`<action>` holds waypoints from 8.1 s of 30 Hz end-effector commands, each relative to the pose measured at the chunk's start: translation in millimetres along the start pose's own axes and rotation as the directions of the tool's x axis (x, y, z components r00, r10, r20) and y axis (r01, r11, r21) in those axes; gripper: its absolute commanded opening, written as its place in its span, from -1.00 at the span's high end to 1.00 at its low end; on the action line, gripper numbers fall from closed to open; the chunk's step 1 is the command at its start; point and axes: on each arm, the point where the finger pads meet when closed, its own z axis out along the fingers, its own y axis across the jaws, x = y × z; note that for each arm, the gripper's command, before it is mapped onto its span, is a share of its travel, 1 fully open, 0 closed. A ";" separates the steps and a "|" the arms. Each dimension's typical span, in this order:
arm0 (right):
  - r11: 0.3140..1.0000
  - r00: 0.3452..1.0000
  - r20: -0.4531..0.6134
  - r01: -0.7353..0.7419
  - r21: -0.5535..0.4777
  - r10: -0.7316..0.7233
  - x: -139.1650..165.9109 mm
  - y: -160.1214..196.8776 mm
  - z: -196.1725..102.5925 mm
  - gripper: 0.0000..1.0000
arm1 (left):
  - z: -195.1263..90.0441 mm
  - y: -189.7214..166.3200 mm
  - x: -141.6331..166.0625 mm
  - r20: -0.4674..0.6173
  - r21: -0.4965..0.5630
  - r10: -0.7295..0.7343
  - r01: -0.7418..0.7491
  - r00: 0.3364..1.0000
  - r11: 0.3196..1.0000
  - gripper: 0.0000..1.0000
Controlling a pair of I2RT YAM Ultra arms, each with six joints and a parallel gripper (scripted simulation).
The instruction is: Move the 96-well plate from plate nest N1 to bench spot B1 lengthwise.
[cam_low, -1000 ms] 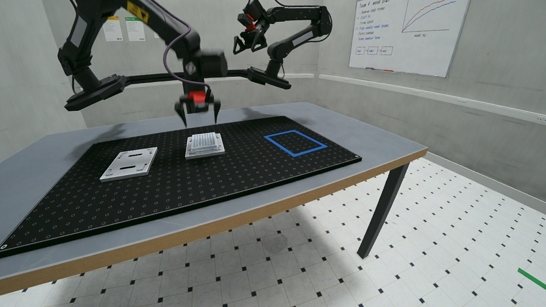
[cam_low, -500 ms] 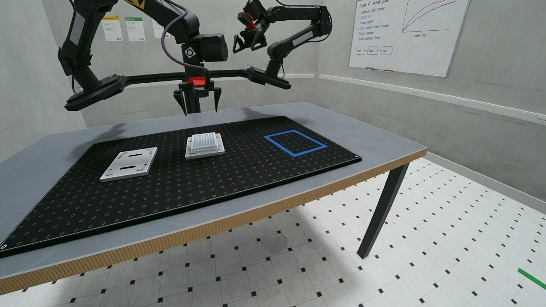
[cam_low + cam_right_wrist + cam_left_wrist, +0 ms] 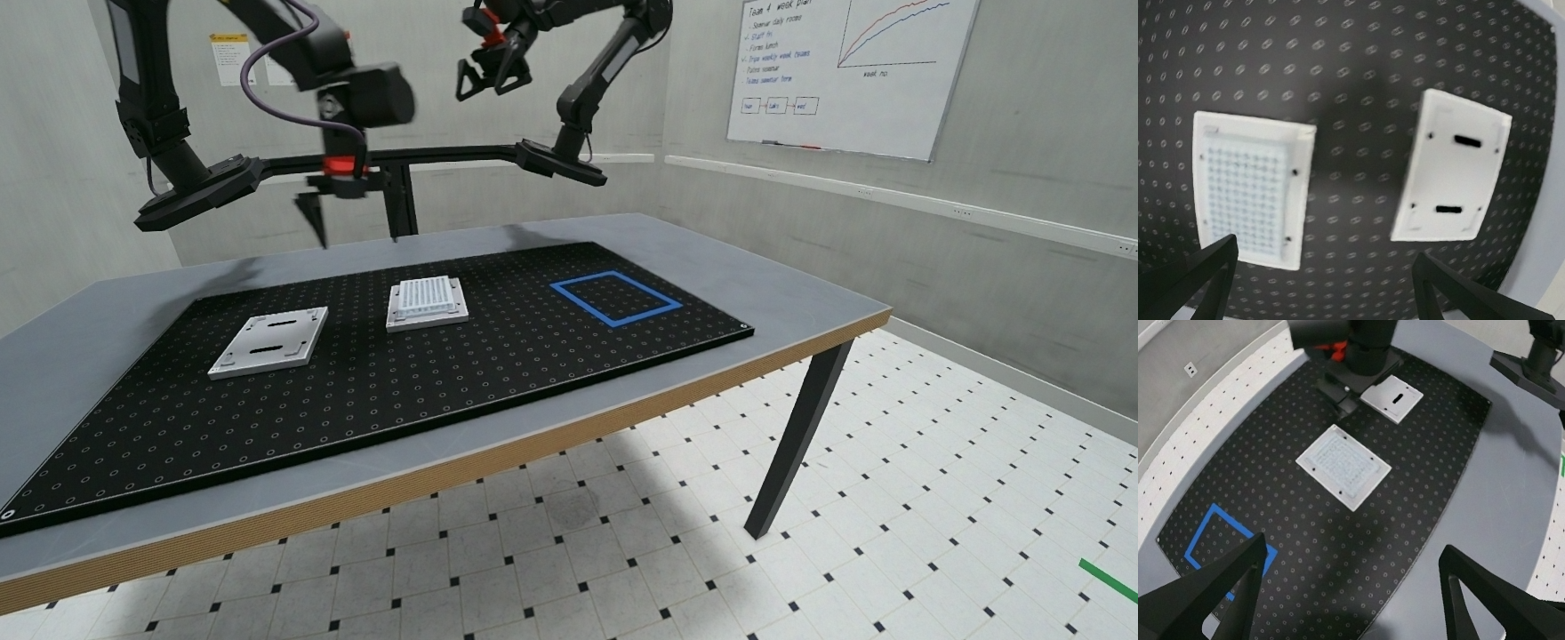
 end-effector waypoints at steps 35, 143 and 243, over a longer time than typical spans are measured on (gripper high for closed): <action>0.982 0.792 0.601 0.179 -0.062 -0.107 -125.8 -340.1 -39.9 -1.00 | 255.4 11.8 55.8 -0.292 0.029 -0.009 0.019 0.956 0.999 -1.00; 0.566 0.602 0.629 0.770 -0.294 -0.492 144.7 -147.1 -237.3 -1.00 | 333.8 17.4 81.3 -0.468 -0.561 -0.796 0.567 0.384 0.604 -1.00; 0.396 0.458 0.814 0.864 -0.311 -0.359 70.4 138.1 -106.0 -1.00 | 163.9 253.0 231.8 -0.359 -0.650 -0.897 0.621 0.257 0.438 -0.61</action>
